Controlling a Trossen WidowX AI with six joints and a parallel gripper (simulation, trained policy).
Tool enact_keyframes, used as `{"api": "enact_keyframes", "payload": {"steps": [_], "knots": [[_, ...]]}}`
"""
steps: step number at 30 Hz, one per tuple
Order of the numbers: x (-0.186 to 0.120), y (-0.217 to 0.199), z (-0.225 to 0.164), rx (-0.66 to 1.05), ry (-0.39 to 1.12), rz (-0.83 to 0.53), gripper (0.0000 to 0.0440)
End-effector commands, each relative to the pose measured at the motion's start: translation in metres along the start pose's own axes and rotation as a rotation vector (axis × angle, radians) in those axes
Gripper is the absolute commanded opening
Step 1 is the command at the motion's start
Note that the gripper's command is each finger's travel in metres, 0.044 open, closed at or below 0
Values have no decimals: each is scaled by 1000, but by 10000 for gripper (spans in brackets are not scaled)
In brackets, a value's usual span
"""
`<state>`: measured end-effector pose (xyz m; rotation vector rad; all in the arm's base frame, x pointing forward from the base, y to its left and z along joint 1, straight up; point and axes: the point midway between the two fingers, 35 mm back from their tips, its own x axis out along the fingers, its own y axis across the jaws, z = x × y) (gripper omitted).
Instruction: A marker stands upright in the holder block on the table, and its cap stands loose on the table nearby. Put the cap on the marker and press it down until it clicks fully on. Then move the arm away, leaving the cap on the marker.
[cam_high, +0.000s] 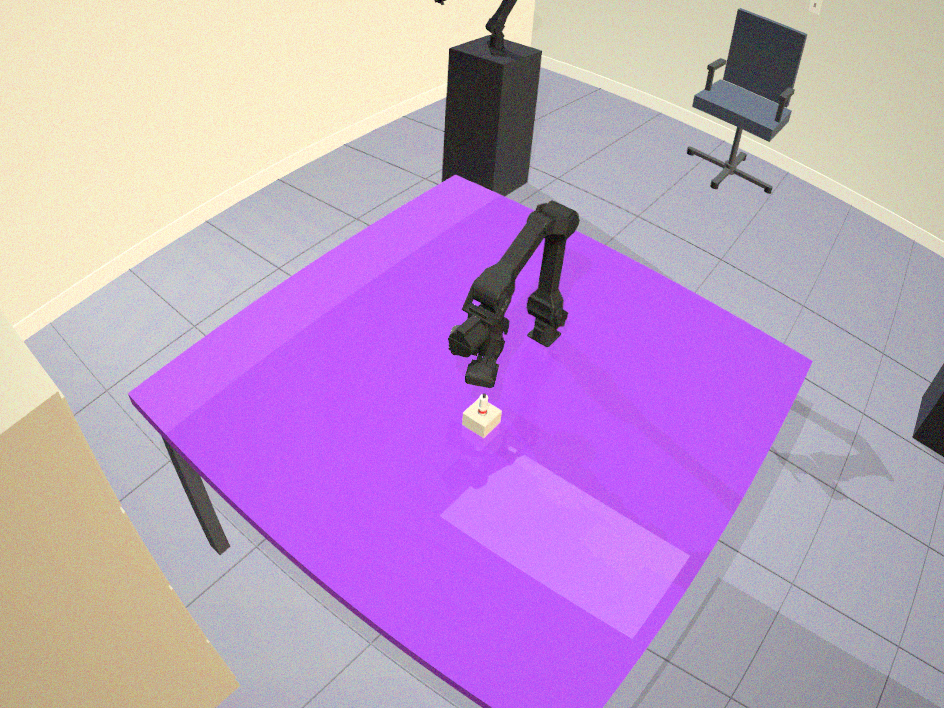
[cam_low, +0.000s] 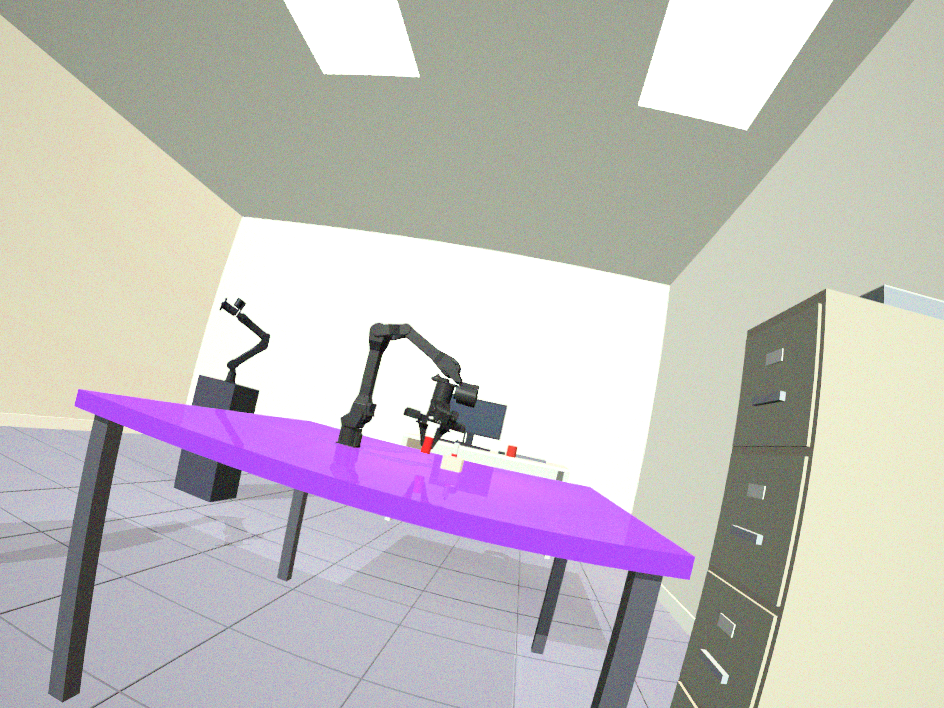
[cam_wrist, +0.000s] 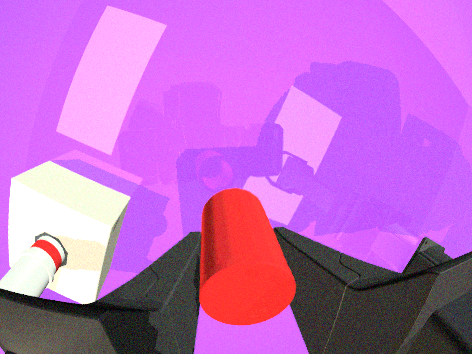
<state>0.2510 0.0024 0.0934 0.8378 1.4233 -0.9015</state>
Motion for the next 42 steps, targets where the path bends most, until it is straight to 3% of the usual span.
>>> {"api": "enact_keyframes", "payload": {"steps": [1, 22, 42], "knots": [[-12, 4, 2, -7, -17, 33, 139], [-64, 48, -7, -4, -35, 136, 130], [-80, 79, -21, 7, -15, 104, 107]]}}
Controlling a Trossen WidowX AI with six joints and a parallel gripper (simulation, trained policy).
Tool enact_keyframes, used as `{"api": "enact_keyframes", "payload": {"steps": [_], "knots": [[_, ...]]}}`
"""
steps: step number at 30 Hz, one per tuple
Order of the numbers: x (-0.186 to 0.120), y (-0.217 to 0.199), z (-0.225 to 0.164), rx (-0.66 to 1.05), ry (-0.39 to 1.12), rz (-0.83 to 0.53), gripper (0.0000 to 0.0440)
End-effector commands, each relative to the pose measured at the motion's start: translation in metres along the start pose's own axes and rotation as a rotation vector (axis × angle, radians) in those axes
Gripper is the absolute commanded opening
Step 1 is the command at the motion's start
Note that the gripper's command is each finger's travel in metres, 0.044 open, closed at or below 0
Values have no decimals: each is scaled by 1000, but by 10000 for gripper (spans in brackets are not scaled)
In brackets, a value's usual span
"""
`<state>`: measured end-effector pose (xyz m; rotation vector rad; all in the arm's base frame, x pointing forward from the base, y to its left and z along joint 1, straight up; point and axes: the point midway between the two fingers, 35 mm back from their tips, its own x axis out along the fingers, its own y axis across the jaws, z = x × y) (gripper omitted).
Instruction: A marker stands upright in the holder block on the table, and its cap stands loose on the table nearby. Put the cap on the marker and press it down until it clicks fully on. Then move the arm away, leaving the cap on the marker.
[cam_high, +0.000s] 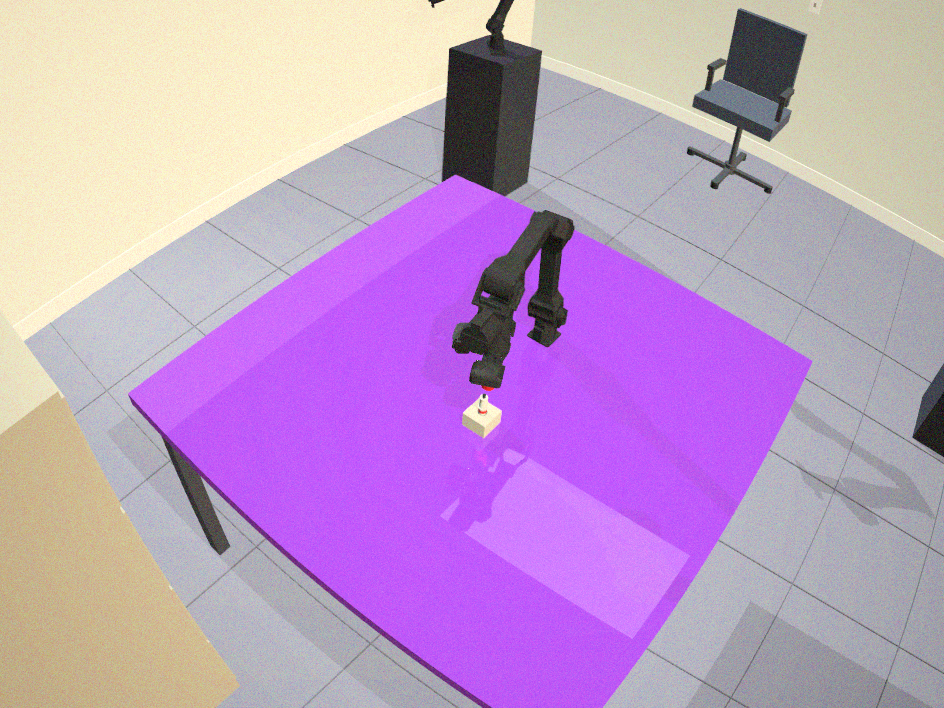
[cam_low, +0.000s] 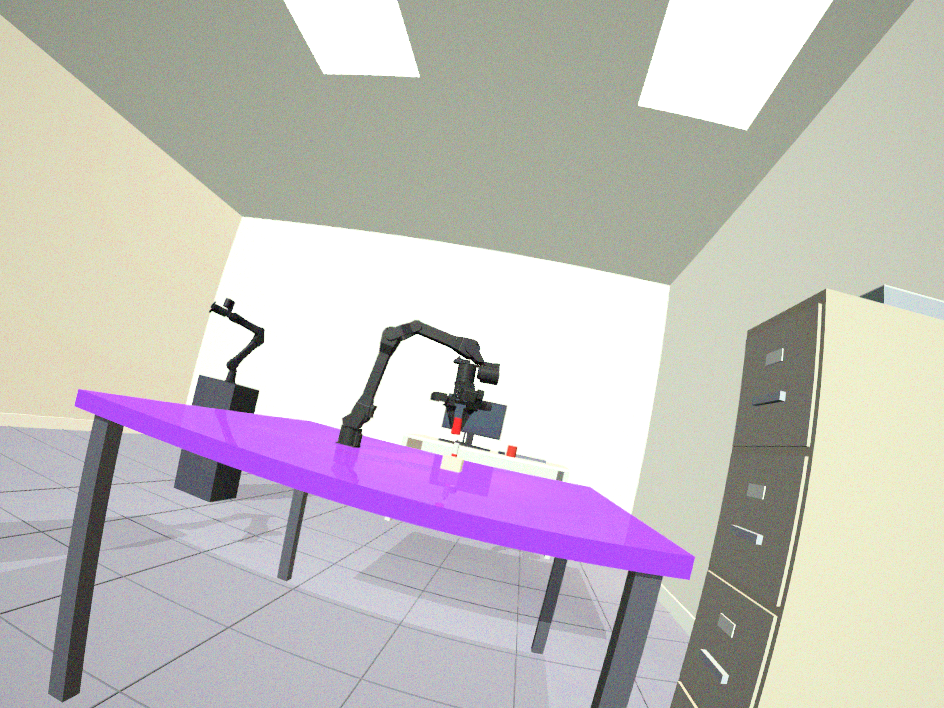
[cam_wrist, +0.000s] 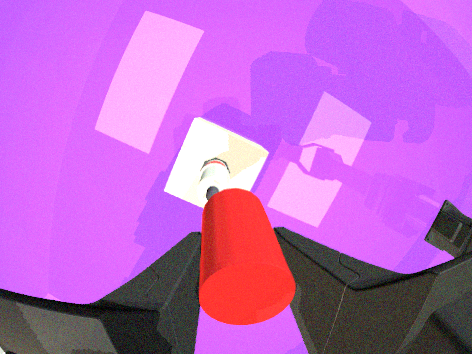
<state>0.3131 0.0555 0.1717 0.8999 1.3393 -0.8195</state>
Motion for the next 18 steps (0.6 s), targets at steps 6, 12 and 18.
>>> {"api": "enact_keyframes", "payload": {"steps": [6, 12, 18], "knots": [[7, 8, 1, 13, 13, -36, 101], [16, 10, 3, 16, 20, -59, 97], [26, 11, 3, 12, 30, -79, 93]]}}
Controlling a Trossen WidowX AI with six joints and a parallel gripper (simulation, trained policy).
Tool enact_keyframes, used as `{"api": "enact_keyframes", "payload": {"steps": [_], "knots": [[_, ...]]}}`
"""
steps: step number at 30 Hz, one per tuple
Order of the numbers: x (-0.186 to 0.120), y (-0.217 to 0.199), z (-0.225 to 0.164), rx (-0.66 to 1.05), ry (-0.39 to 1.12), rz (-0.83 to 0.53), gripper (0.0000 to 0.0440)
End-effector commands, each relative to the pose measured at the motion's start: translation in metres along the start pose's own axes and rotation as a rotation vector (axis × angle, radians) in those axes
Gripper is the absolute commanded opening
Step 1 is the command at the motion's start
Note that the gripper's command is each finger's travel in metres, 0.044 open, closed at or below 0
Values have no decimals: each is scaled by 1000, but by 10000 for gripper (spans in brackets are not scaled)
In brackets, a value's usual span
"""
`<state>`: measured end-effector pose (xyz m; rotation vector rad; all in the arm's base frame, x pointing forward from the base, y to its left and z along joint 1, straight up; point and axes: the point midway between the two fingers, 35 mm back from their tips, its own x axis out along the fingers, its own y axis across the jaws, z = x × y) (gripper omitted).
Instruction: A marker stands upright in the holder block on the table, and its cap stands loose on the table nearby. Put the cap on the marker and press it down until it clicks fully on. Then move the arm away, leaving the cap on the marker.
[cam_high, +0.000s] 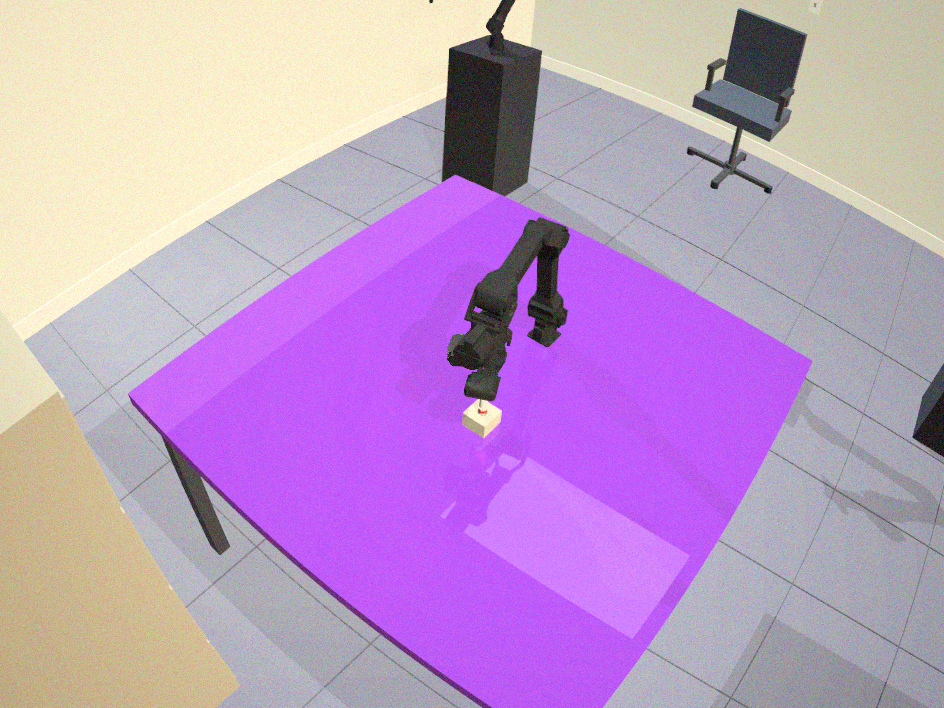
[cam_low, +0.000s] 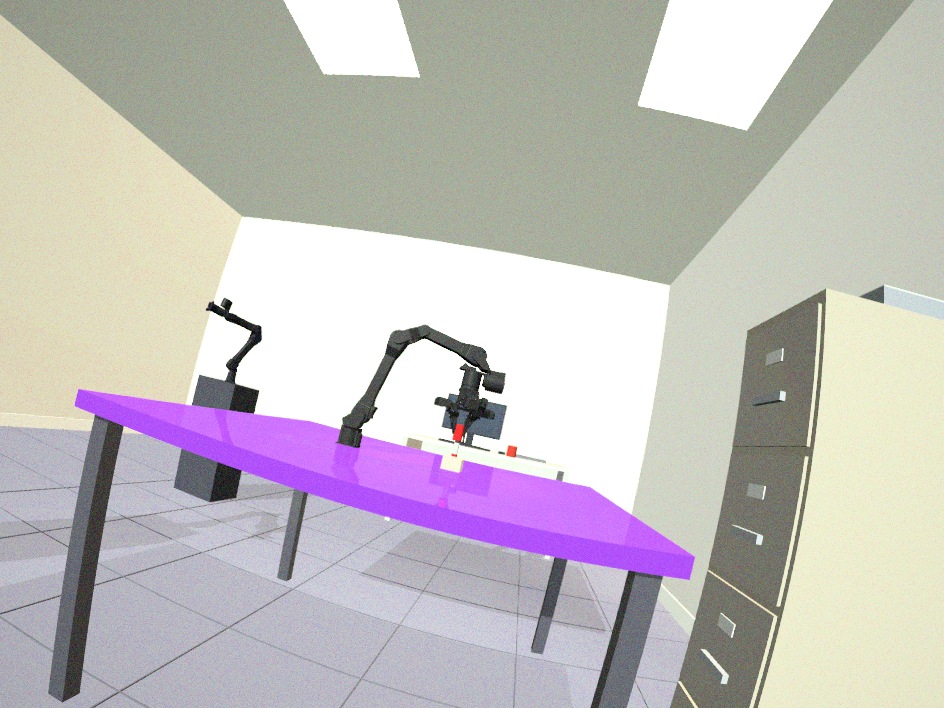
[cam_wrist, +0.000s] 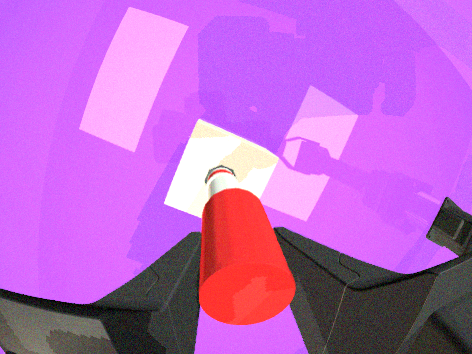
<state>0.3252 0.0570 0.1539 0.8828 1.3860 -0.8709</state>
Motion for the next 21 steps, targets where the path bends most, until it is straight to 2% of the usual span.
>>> {"api": "enact_keyframes", "payload": {"steps": [1, 19, 20, 21], "knots": [[10, 1, 0, -6, 13, -22, 93], [58, -4, 1, -72, 49, -86, 94], [59, -4, 1, -73, 49, -90, 120], [60, -6, 1, -75, 54, -98, 125]]}}
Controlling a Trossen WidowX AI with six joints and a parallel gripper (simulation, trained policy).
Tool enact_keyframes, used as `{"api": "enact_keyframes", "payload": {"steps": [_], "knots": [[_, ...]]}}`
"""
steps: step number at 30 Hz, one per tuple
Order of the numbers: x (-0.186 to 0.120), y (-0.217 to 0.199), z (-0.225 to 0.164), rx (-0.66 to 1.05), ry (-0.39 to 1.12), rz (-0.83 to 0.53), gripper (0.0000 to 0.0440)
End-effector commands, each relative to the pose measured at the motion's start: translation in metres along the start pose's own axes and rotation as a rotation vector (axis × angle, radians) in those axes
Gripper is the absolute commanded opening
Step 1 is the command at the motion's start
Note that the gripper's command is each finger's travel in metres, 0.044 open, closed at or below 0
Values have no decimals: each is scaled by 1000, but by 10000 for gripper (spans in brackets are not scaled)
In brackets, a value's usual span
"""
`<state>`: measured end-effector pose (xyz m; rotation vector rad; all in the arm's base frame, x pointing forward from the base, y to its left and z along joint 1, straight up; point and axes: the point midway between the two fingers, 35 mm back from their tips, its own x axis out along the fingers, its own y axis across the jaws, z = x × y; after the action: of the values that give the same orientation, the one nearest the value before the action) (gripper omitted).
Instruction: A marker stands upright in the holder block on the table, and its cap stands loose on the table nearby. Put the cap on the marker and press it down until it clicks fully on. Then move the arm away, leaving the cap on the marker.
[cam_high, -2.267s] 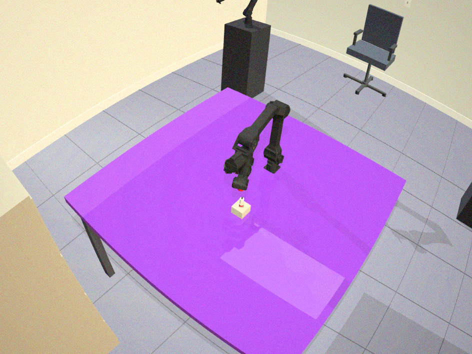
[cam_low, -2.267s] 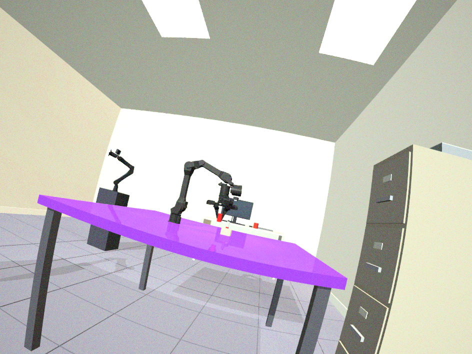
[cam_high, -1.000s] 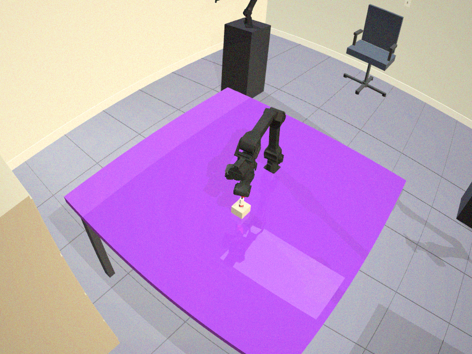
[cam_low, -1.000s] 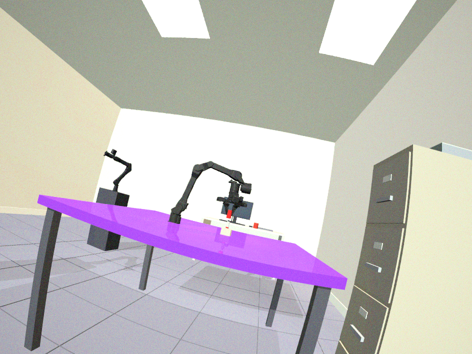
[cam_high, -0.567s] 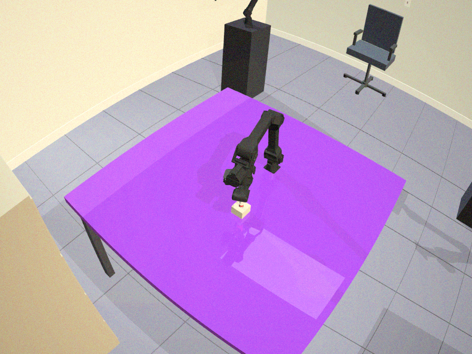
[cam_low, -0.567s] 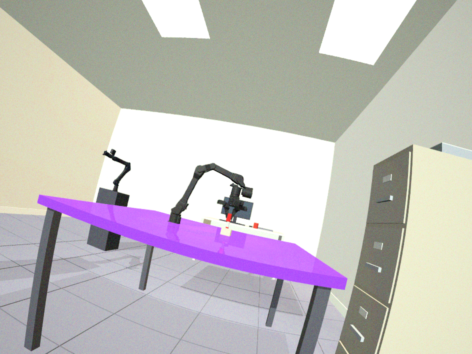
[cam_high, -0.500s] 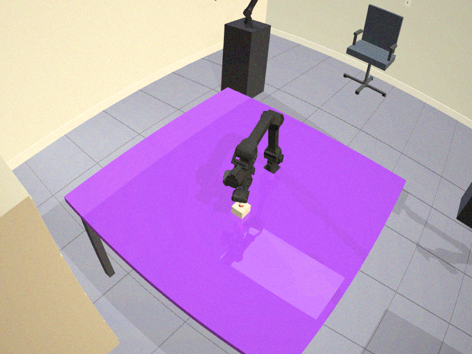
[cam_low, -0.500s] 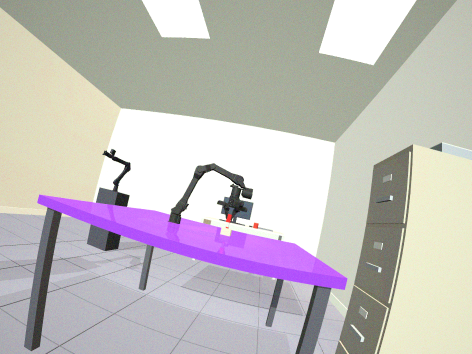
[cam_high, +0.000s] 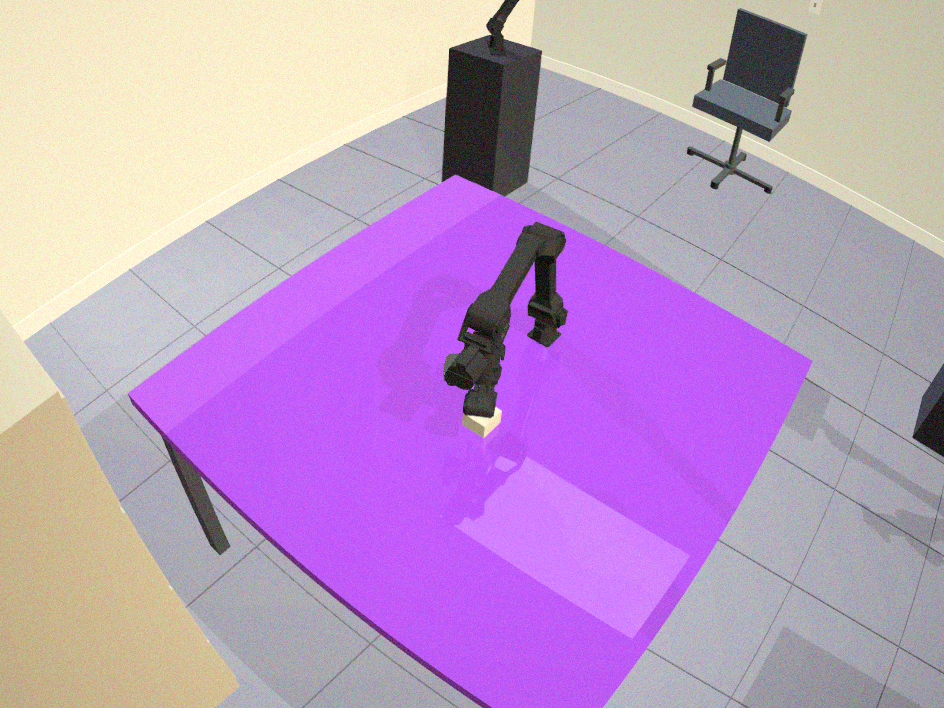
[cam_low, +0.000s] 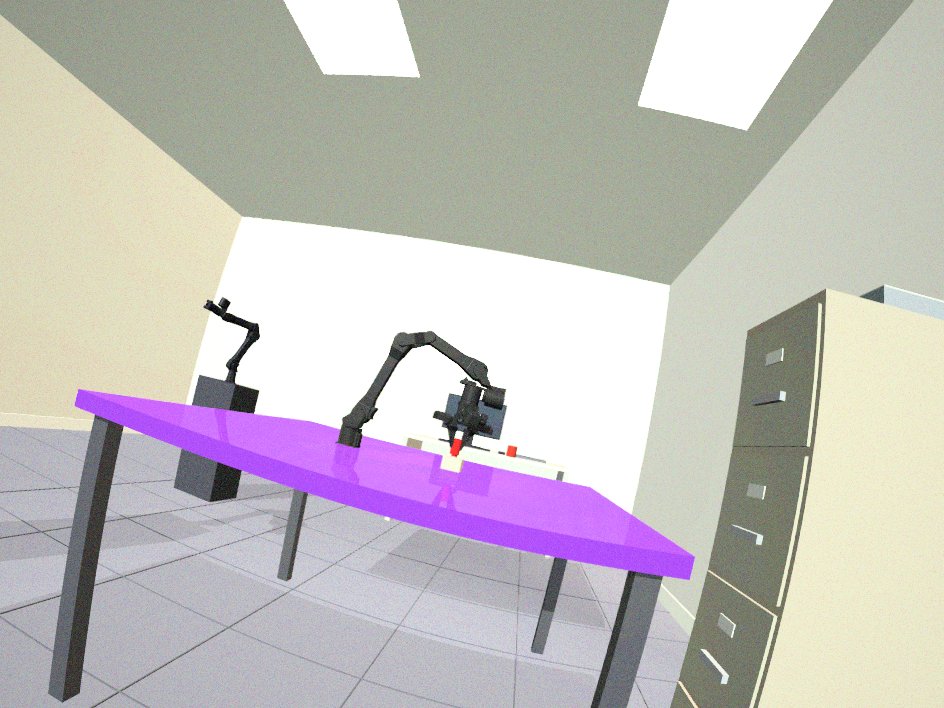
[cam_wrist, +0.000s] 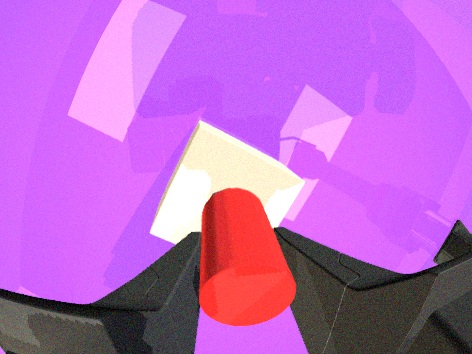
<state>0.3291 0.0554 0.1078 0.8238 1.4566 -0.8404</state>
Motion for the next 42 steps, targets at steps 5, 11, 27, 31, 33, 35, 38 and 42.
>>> {"api": "enact_keyframes", "payload": {"steps": [5, 11, 27, 31, 33, 35, 38, 42], "knots": [[17, -11, -3, -20, 27, -67, 145], [19, -17, -6, -30, 43, -83, 196], [13, -21, -10, -58, 48, -39, 440], [1, -19, -9, -60, 33, -2, 440], [-7, -18, -9, -62, 25, 15, 440], [-14, -17, -9, -63, 19, 27, 440], [-22, -17, -8, -65, 9, 46, 440], [-32, -17, -8, -69, -2, 71, 440]]}}
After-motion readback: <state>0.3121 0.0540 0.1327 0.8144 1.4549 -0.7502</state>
